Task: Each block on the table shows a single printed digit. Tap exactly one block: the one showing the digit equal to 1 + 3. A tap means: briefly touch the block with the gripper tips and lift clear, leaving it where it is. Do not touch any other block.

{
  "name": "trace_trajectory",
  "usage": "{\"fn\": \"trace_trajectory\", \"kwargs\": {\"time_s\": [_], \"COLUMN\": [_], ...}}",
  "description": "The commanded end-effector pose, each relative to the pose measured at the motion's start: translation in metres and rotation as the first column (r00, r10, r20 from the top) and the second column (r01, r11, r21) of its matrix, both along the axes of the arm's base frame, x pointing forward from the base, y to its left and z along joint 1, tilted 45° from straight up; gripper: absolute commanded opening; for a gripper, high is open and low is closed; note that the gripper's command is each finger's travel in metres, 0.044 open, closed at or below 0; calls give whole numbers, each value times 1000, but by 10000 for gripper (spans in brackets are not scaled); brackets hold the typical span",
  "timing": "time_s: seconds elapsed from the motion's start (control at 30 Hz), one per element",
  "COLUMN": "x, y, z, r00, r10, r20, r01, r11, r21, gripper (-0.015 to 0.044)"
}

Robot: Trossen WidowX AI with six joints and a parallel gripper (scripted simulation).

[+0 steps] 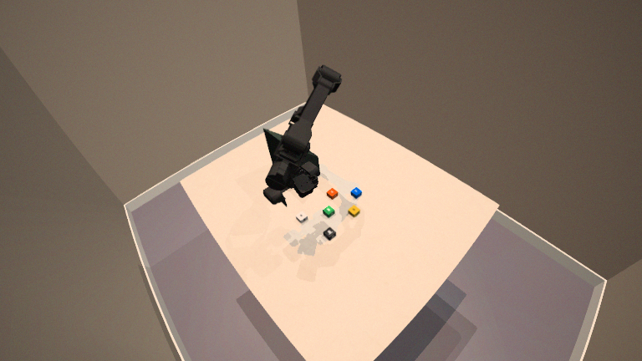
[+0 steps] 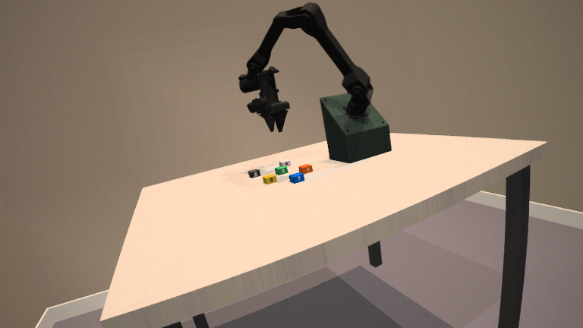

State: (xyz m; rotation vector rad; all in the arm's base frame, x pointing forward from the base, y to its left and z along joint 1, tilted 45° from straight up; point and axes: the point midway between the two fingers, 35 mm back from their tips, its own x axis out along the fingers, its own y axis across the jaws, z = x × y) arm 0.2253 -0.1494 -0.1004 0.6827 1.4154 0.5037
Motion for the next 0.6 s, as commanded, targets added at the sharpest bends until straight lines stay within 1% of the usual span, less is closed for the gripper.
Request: {"fn": "trace_trajectory", "kwargs": {"time_s": [0.0,0.17,0.23,0.33,0.4,0.57], "x": [-1,1,14,38,45,46], "y": [1,2,16,52,70,73], "z": [0,2,18,56,72,74], "r00": [1000,1000,1000,1000,1000,1000], "r10": [6,6,5,4,6,6], "r20": [-3,-3,-4,-3,-2,-2], "r01": [-6,-6,-5,-4,-6,-6], "r11": [1000,1000,1000,1000,1000,1000], "r21": [0,0,-3,1,7,8], "gripper": [400,400,400,400,400,400]}}
